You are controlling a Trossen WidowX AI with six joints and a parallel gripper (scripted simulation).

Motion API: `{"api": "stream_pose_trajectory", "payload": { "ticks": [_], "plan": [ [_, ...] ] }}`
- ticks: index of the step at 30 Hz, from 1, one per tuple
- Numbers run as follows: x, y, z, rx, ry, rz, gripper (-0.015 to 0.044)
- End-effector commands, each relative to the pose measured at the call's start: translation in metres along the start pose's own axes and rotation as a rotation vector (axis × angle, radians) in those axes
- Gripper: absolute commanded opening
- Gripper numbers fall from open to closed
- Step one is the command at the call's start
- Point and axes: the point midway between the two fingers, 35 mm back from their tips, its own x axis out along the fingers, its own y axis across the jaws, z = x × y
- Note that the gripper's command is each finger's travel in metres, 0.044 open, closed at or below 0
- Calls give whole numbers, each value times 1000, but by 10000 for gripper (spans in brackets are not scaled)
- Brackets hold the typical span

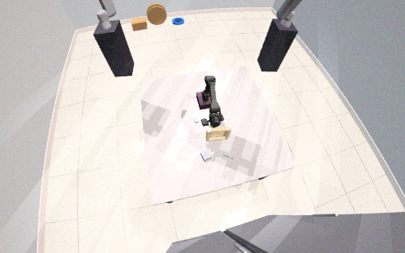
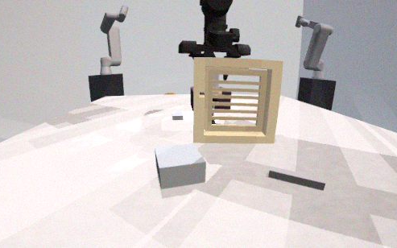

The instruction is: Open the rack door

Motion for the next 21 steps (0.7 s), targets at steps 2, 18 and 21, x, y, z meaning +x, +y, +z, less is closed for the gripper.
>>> {"api": "stream_pose_trajectory", "payload": {
  "ticks": [2,18,21],
  "plan": [
    [0,0,1,-255,-3,3,296],
    [0,0,0,-1047,-4,1,296],
    [0,0,0,-1196,-4,1,296]
  ]
}}
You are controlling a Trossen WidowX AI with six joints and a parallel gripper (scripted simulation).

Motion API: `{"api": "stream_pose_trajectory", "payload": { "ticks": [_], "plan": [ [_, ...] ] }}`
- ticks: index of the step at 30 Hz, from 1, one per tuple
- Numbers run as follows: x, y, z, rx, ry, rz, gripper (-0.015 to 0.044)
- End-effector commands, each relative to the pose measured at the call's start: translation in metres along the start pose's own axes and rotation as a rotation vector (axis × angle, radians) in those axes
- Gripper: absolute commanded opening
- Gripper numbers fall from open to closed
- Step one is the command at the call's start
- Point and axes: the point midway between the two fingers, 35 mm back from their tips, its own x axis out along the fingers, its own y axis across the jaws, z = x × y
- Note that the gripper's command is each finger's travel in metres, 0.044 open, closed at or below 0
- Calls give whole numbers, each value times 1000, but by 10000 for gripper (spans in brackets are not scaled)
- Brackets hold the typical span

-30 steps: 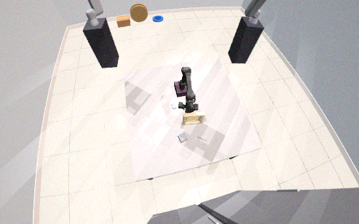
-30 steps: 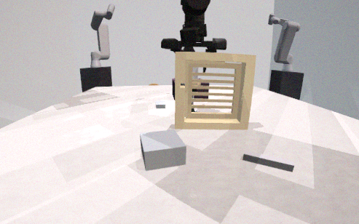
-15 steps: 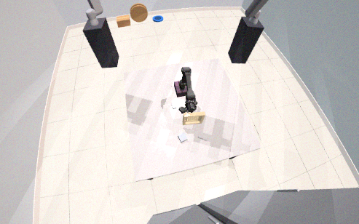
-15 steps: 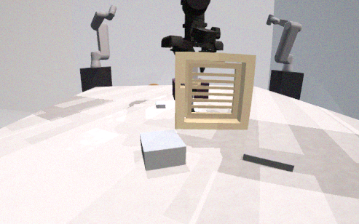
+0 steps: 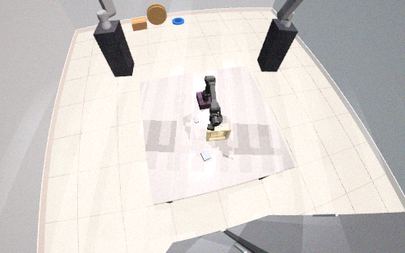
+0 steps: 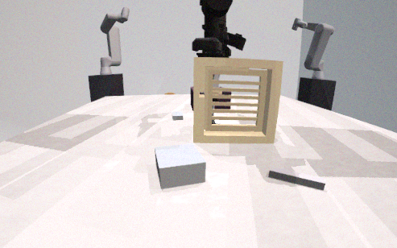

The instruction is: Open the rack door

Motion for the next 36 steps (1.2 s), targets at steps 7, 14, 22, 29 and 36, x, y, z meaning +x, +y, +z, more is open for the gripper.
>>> {"api": "stream_pose_trajectory", "payload": {
  "ticks": [7,14,22,29,36],
  "plan": [
    [0,0,1,-469,-3,-1,296],
    [0,0,1,-477,-3,-1,269],
    [0,0,1,-477,-3,-1,99],
    [0,0,1,-477,-3,-1,52],
    [0,0,1,-477,-3,-1,24]
  ]
}}
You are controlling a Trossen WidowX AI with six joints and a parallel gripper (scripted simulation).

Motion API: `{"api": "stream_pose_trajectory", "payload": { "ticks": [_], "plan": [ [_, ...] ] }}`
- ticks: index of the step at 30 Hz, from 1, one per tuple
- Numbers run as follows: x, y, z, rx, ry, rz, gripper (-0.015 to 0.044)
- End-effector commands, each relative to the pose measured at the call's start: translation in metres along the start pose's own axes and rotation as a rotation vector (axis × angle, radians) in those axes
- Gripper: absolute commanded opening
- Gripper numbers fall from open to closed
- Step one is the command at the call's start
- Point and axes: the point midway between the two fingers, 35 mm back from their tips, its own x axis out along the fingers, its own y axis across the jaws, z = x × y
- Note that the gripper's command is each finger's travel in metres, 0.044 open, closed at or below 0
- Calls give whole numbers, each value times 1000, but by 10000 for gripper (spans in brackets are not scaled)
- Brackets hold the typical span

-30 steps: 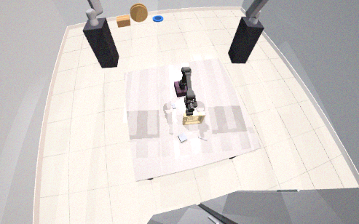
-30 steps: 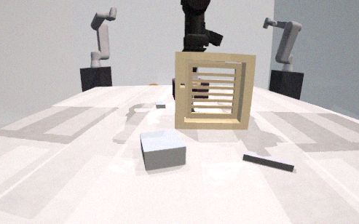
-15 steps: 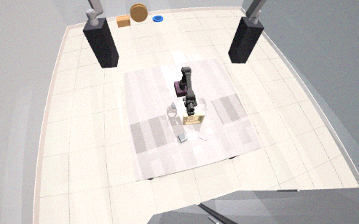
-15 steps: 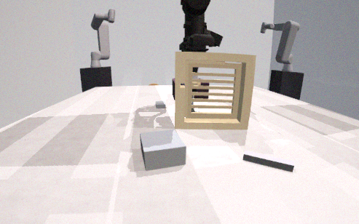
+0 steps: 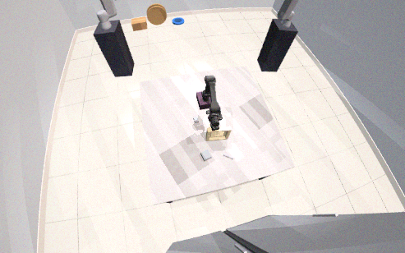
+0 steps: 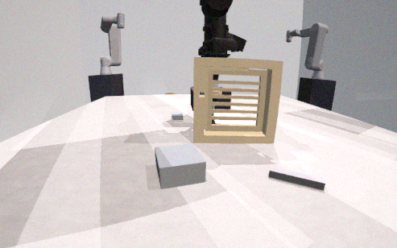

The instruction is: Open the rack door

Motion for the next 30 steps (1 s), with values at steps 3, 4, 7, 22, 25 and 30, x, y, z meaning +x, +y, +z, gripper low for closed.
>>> {"api": "stream_pose_trajectory", "payload": {
  "ticks": [3,4,7,22,25,30],
  "plan": [
    [0,1,1,29,-3,0,24],
    [0,1,2,49,-3,0,24],
    [0,3,3,110,-3,0,24],
    [0,15,13,406,-4,2,24],
    [0,18,16,460,-4,2,24],
    [0,23,21,547,-4,3,24]
  ]
}}
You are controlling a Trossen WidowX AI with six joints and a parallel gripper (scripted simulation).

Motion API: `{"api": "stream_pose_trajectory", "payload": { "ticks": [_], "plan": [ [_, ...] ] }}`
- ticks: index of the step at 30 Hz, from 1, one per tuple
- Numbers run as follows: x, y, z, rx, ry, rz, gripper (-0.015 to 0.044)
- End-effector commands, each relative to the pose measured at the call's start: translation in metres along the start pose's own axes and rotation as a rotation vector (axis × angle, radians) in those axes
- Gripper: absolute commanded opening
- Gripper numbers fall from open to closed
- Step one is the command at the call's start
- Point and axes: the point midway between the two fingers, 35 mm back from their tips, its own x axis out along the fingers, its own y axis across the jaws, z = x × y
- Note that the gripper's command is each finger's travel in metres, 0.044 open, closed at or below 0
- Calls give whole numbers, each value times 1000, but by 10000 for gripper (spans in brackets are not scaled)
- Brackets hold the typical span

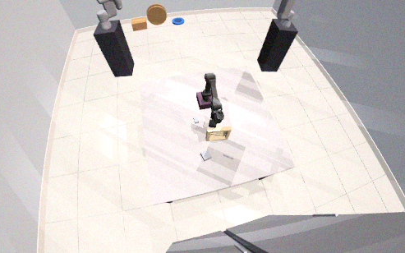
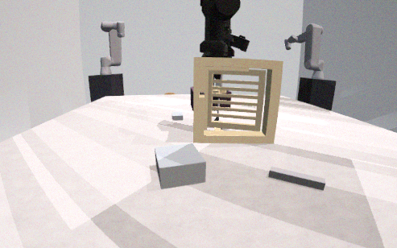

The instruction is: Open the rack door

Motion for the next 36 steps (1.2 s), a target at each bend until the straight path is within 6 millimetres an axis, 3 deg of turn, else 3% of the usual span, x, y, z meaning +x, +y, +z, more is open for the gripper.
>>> {"api": "stream_pose_trajectory", "payload": {
  "ticks": [1,36],
  "plan": [
    [-1,2,2,103,-6,-16,24],
    [0,55,41,636,-13,-8,24]
  ]
}}
